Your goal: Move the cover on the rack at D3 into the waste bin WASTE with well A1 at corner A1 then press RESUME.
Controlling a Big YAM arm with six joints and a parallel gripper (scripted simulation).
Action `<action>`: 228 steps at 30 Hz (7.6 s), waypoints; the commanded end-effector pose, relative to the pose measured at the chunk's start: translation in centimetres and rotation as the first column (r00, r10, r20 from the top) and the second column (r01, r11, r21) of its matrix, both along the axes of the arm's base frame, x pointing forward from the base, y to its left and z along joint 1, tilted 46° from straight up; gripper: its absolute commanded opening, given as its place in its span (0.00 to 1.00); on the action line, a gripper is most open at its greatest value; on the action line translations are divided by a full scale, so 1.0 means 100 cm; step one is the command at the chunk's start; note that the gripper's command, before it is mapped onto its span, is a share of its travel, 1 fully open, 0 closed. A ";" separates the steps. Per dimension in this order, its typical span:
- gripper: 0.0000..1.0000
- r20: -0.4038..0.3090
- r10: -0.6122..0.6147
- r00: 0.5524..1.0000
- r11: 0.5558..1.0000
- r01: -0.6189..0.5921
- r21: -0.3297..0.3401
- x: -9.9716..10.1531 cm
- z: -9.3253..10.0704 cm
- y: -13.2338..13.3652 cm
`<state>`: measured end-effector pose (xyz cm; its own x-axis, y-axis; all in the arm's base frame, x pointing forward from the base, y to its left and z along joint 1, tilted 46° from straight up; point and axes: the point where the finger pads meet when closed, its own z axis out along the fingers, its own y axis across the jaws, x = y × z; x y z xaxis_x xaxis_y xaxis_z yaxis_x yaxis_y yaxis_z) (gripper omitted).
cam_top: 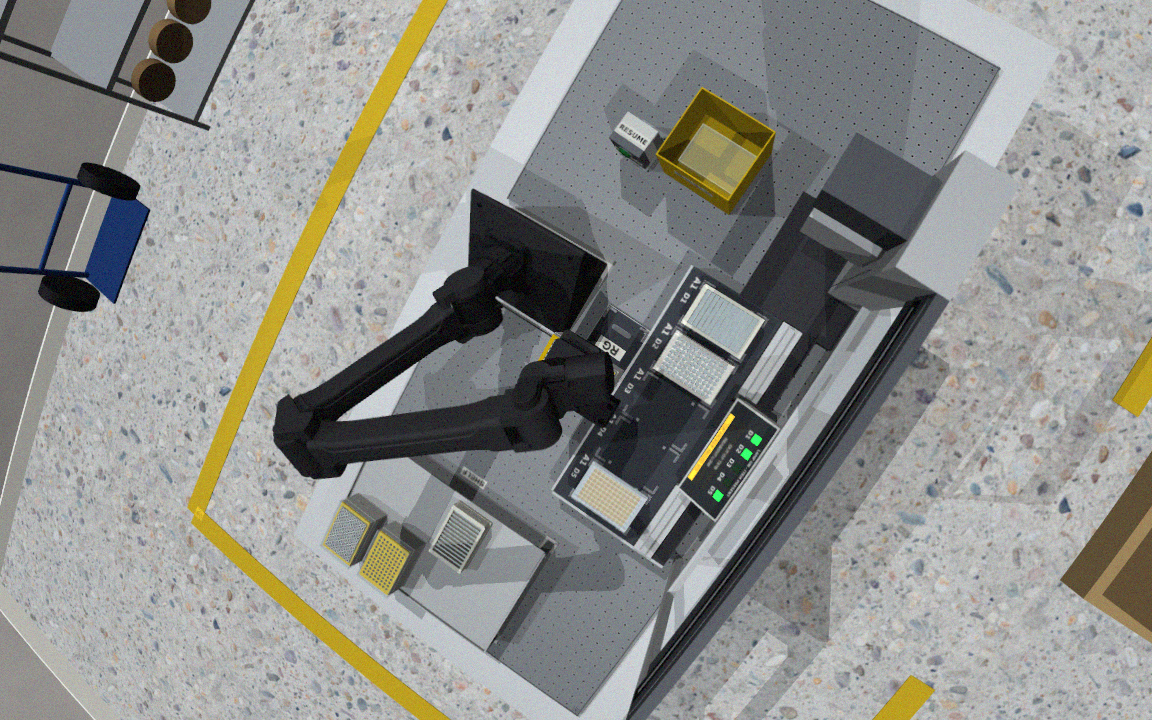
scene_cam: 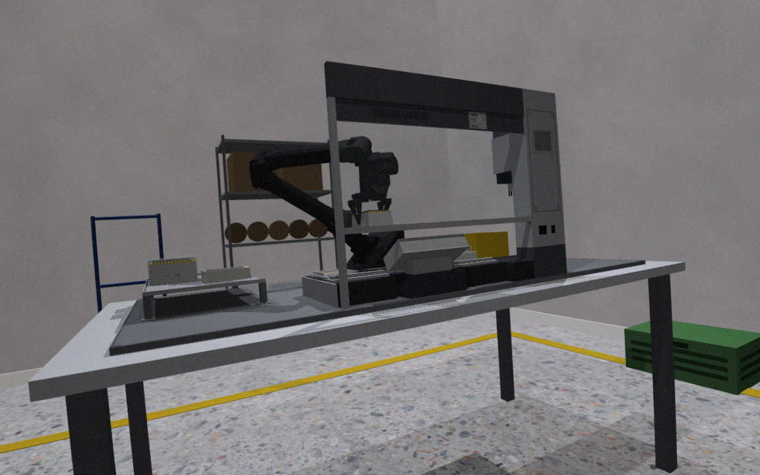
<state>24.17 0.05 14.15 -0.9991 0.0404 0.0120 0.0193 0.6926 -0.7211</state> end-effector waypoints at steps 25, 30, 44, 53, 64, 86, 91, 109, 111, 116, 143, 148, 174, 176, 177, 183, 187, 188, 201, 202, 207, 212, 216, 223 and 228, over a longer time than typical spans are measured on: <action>0.00 0.062 -0.014 0.998 1.000 0.013 0.018 0.057 0.013 0.006; 0.00 0.062 -0.015 0.998 1.000 0.014 0.016 0.082 0.013 0.004; 0.00 0.062 -0.015 0.998 1.000 0.014 0.012 0.142 0.013 -0.001; 0.00 0.061 -0.016 0.998 1.000 0.015 0.012 0.182 0.013 -0.003; 0.00 0.048 0.016 0.999 1.000 -0.016 0.008 0.166 0.013 0.007; 0.00 0.052 0.007 0.999 1.000 -0.007 0.007 0.163 0.010 0.007; 0.00 0.053 0.007 0.999 1.000 -0.007 0.007 0.162 0.010 0.007; 0.00 0.053 0.007 0.999 1.000 -0.007 0.008 0.162 0.010 0.008; 0.00 0.052 0.007 0.999 1.000 -0.007 0.008 0.162 0.009 0.008; 0.00 0.036 -0.015 0.999 1.000 0.015 0.003 0.161 0.001 -0.012; 0.00 0.027 -0.015 1.000 1.000 0.015 -0.001 0.162 -0.028 -0.040; 0.00 0.018 -0.015 1.000 1.000 0.015 -0.003 0.161 -0.037 -0.047; 0.00 0.015 -0.015 1.000 1.000 0.015 -0.003 0.160 -0.063 -0.073; 0.00 0.024 -0.015 1.000 1.000 0.015 -0.002 0.160 -0.062 -0.076; 0.00 0.027 -0.015 1.000 1.000 0.015 -0.002 0.160 -0.062 -0.077; 0.00 0.020 -0.015 1.000 1.000 0.015 -0.003 0.160 -0.071 -0.084; 0.00 0.050 0.000 0.999 1.000 0.000 0.001 0.170 -0.064 -0.080; 0.00 0.049 0.010 0.999 1.000 -0.010 0.001 0.171 -0.064 -0.075; 0.00 0.047 -0.005 0.999 1.000 0.005 0.002 0.168 -0.064 -0.078; 0.00 0.047 -0.005 0.999 1.000 0.005 0.002 0.168 -0.064 -0.078; 0.00 0.047 -0.005 0.999 1.000 0.005 0.002 0.167 -0.065 -0.078; 0.00 0.047 -0.005 0.999 1.000 0.005 0.002 0.167 -0.065 -0.078; 0.00 0.047 -0.005 0.999 1.000 0.005 0.002 0.167 -0.065 -0.078; 0.00 0.047 -0.005 0.999 1.000 0.005 0.002 0.166 -0.065 -0.078; 0.00 0.047 -0.005 0.999 1.000 0.005 0.002 0.166 -0.065 -0.078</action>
